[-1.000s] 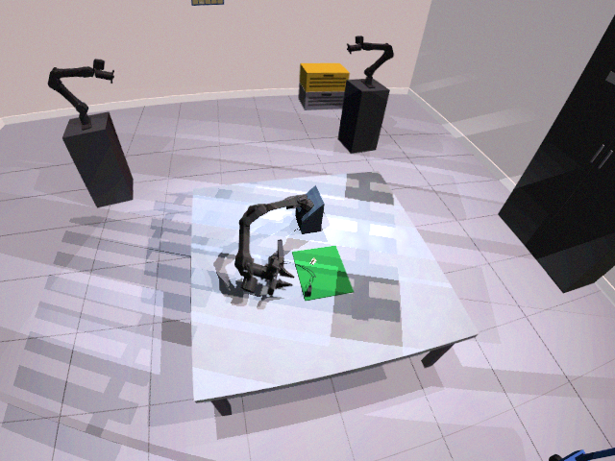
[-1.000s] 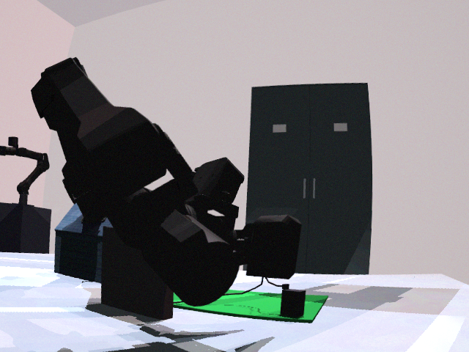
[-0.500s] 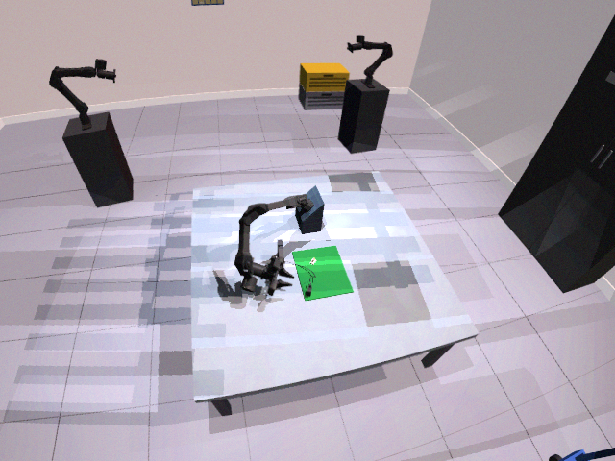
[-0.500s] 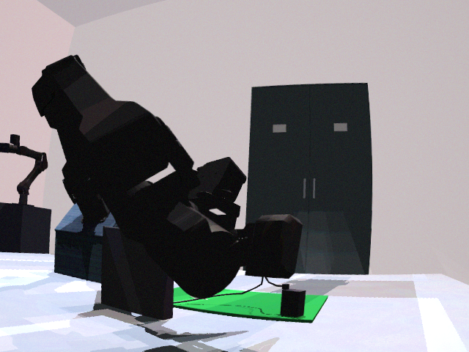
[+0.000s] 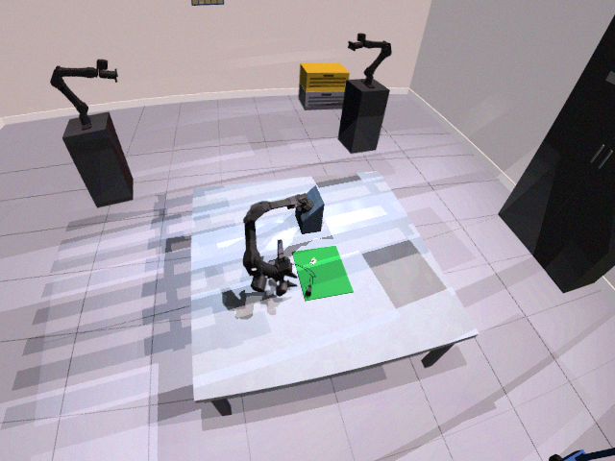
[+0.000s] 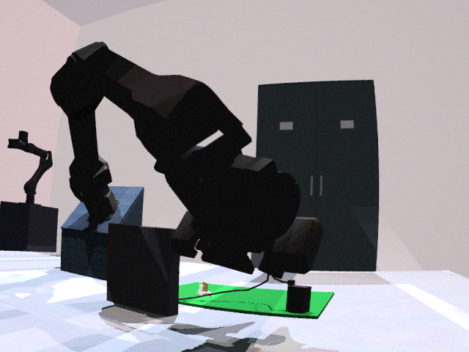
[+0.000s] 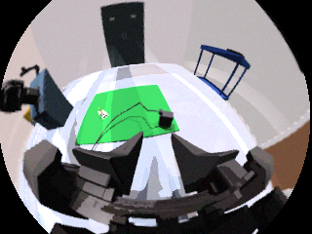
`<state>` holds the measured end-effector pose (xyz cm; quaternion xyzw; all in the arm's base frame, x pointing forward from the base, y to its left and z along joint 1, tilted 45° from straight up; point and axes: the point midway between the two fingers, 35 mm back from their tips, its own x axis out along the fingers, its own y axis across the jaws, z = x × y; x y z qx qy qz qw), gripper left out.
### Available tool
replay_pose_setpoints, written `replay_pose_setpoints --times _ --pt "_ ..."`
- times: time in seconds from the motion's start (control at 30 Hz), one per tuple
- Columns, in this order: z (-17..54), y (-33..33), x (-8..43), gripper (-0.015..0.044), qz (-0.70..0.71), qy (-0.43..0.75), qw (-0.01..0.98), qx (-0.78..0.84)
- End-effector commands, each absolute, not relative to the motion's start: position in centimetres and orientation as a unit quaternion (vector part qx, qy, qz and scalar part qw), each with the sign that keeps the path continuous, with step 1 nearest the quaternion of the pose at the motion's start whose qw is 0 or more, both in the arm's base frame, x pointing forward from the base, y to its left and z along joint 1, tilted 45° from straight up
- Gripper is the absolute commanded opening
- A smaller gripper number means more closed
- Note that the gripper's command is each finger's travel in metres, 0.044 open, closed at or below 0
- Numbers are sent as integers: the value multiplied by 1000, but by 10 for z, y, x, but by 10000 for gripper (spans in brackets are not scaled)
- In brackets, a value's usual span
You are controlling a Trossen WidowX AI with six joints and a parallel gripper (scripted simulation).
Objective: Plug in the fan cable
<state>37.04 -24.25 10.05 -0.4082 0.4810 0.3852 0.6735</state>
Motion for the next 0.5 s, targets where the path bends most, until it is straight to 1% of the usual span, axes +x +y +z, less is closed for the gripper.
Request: replay_pose_setpoints --times 0.0,0.47 --pt "91 -237 368 205 380 523 645 -407" --pt "88 -234 374 205 309 640 531 -462"
